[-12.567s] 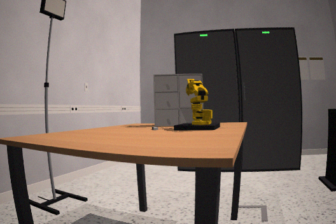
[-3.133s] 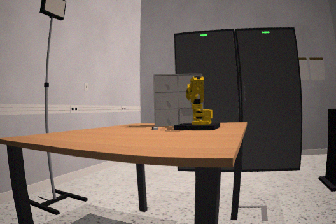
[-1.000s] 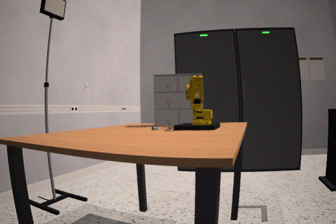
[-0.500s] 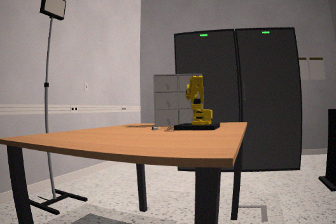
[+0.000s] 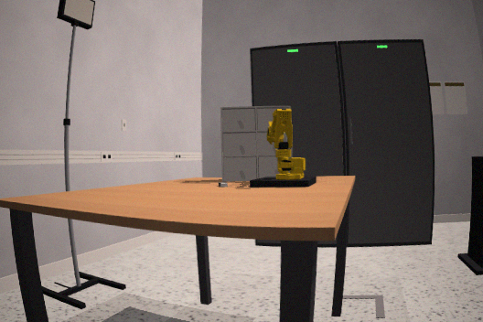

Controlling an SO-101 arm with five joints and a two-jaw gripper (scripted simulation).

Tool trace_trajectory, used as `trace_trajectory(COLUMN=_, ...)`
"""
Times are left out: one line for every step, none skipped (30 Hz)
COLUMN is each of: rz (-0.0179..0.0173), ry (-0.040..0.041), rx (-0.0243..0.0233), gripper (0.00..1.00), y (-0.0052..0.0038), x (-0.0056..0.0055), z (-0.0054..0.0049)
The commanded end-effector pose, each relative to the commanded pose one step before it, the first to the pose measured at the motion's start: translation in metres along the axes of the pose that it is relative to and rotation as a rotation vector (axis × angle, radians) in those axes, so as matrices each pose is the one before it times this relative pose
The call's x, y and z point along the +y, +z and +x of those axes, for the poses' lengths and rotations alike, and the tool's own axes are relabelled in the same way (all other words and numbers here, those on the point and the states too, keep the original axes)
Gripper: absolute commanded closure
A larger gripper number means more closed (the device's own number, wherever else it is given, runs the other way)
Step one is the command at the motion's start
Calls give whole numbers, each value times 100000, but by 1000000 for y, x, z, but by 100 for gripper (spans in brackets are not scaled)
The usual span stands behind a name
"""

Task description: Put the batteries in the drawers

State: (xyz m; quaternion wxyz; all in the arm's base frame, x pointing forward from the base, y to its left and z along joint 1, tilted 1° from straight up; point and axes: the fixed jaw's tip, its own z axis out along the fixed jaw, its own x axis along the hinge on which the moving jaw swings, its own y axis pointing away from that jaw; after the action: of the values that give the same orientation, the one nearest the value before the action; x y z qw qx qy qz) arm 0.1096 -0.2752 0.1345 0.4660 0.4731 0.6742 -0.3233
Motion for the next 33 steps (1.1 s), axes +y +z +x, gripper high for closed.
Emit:
trace_trajectory(rz=13, ry=153, rx=-91, gripper=88, y=-94, x=-150, z=-260)
trace_trajectory(rz=0, ry=0, rx=0, gripper=88, y=0, x=0, z=0)
trace_trajectory(rz=0, ry=0, rx=0, gripper=88, y=0, x=0, z=0)
trace_trajectory(rz=0, ry=0, rx=1, gripper=87, y=0, x=-1, z=1)
trace_trajectory(rz=0, ry=0, rx=-1, gripper=87, y=0, x=1, z=-1)
trace_trajectory(rz=0, ry=0, rx=1, gripper=86, y=0, x=-1, z=1)
trace_trajectory(rz=0, ry=0, rx=-1, gripper=86, y=0, x=1, z=-1)
trace_trajectory(rz=0, ry=0, rx=1, gripper=85, y=0, x=-1, z=1)
trace_trajectory(rz=0, ry=0, rx=-1, gripper=84, y=0, x=1, z=-1)
trace_trajectory(rz=0, ry=0, rx=1, gripper=84, y=0, x=-1, z=1)
trace_trajectory(rz=0, ry=0, rx=-1, gripper=83, y=0, x=1, z=-1)
trace_trajectory(rz=0, ry=0, rx=1, gripper=82, y=0, x=-1, z=1)
trace_trajectory(rz=0, ry=0, rx=-1, gripper=82, y=0, x=1, z=-1)
trace_trajectory(rz=0, ry=0, rx=1, gripper=81, y=0, x=-1, z=1)
trace_trajectory(rz=0, ry=0, rx=-1, gripper=81, y=0, x=1, z=-1)
trace_trajectory(rz=0, ry=0, rx=1, gripper=80, y=0, x=-1, z=1)
trace_trajectory(rz=0, ry=0, rx=-1, gripper=79, y=0, x=1, z=-1)
trace_trajectory(rz=0, ry=0, rx=1, gripper=79, y=0, x=-1, z=1)
trace_trajectory(rz=0, ry=0, rx=0, gripper=79, y=0, x=0, z=0)
trace_trajectory(rz=0, ry=0, rx=0, gripper=79, y=0, x=0, z=0)
trace_trajectory(rz=-46, ry=-119, rx=-21, gripper=79, y=-2498, x=143, z=259)
trace_trajectory(rz=-46, ry=-119, rx=-20, gripper=79, y=-2474, x=140, z=319)
trace_trajectory(rz=-46, ry=-119, rx=-21, gripper=79, y=-2449, x=140, z=373)
trace_trajectory(rz=-46, ry=-119, rx=-20, gripper=79, y=-2422, x=138, z=432)
trace_trajectory(rz=-46, ry=-119, rx=-21, gripper=79, y=-2395, x=138, z=485)
trace_trajectory(rz=-46, ry=-119, rx=-20, gripper=79, y=-2366, x=137, z=542)
trace_trajectory(rz=-46, ry=-119, rx=-21, gripper=79, y=-2336, x=137, z=593)
trace_trajectory(rz=-46, ry=-119, rx=-20, gripper=79, y=-2304, x=135, z=649)
trace_trajectory(rz=-46, ry=-118, rx=-21, gripper=79, y=-2271, x=136, z=698)
trace_trajectory(rz=-46, ry=-119, rx=-20, gripper=79, y=-2237, x=135, z=752)
trace_trajectory(rz=-46, ry=-118, rx=-21, gripper=79, y=-2202, x=135, z=800)
trace_trajectory(rz=-46, ry=-119, rx=-20, gripper=79, y=-2165, x=134, z=852)
trace_trajectory(rz=-46, ry=-118, rx=-21, gripper=79, y=-2128, x=135, z=897)
